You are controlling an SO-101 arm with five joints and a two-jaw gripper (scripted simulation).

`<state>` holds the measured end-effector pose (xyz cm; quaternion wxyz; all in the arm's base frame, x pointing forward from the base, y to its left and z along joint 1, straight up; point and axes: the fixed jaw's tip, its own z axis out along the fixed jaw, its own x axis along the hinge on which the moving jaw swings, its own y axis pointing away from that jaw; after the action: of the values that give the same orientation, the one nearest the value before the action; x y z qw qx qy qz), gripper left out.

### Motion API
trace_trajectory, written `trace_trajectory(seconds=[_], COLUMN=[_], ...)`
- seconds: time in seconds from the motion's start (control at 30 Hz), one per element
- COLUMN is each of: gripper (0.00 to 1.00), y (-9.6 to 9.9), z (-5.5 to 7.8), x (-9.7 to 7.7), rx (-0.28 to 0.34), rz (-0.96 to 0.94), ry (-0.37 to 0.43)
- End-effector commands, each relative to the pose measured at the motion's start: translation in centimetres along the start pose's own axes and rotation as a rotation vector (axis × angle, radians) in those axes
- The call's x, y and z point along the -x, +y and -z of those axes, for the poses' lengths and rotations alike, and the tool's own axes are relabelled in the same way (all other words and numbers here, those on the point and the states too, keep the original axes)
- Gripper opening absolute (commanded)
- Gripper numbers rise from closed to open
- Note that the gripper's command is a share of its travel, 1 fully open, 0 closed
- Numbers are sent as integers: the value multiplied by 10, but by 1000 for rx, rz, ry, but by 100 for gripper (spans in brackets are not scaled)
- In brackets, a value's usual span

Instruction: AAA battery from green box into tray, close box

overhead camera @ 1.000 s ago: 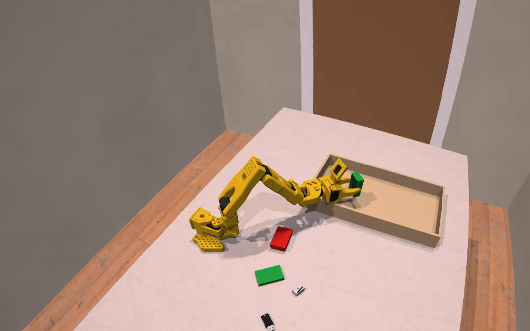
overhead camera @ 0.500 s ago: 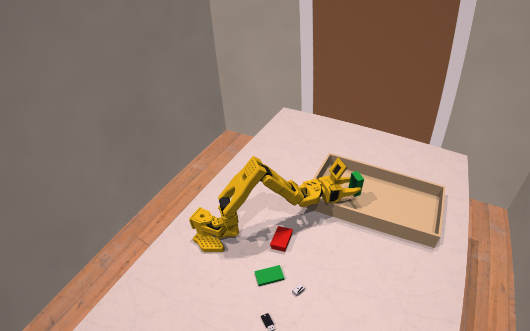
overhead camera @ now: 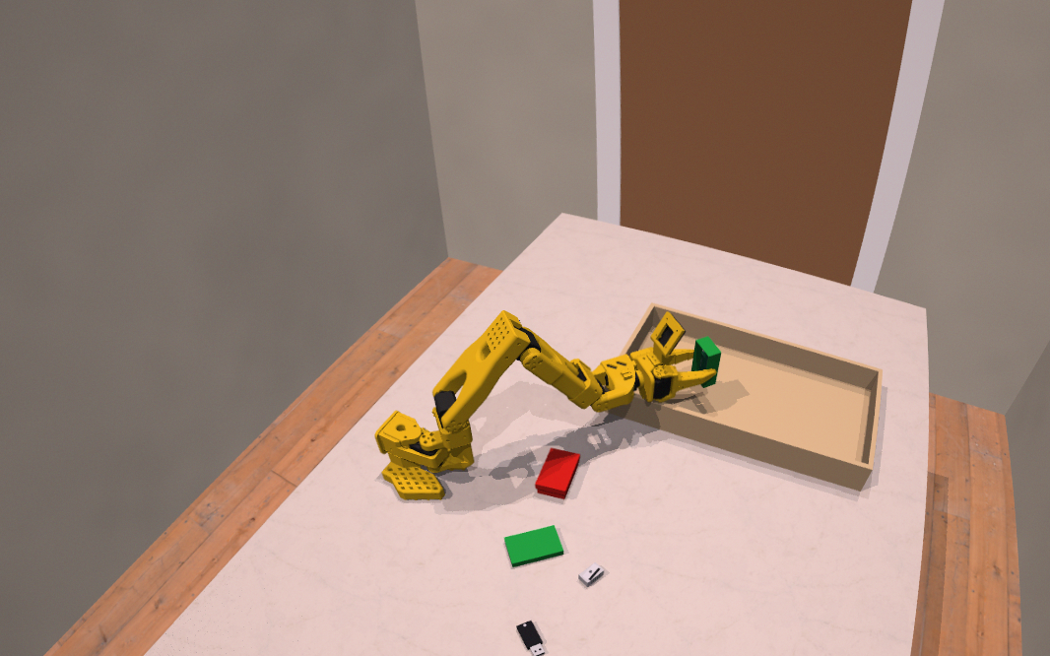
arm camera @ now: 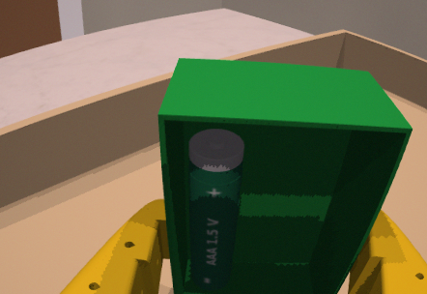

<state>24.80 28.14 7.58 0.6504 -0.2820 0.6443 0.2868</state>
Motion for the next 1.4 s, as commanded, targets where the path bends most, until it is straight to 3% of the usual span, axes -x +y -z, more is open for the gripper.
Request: trace_trajectory(seconds=[0.0,0.83,1.37], gripper=[20,20,20], y=[-3,-3,-3], z=[-5,-5,2], x=[19,20,30], rx=[-8,-8,-8], rz=[6,6,9], ry=[-77,-80,-141])
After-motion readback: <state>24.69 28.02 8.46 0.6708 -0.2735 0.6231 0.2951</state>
